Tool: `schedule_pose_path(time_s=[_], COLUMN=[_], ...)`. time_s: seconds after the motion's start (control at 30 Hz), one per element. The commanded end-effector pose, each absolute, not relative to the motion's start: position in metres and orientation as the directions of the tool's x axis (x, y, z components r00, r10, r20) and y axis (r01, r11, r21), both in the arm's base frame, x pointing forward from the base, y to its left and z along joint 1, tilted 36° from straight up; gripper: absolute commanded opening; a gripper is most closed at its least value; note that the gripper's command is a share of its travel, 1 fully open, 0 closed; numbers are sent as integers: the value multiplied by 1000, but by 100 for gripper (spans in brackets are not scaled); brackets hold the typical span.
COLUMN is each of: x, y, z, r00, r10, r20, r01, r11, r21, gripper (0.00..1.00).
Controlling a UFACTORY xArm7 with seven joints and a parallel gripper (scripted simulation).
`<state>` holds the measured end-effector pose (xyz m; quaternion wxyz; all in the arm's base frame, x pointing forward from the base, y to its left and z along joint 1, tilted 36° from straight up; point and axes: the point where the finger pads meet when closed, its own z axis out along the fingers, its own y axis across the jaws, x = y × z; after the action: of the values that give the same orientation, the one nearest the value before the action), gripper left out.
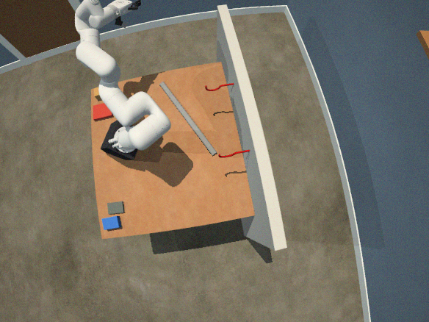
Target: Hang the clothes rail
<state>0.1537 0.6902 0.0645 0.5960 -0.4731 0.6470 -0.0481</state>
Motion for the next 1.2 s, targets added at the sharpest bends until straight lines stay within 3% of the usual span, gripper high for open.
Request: schedule_pose_path(time_s=[0.0, 0.6, 1.17], x=[146, 115, 90], y=[701, 739, 761], z=[76, 132, 189], r00=[128, -70, -249], r10=[-594, -291, -33], r20=[-794, -954, -968], r01=[-611, -729, -753], r11=[583, 668, 635], r21=[-535, -150, 172], gripper=[100, 100, 100])
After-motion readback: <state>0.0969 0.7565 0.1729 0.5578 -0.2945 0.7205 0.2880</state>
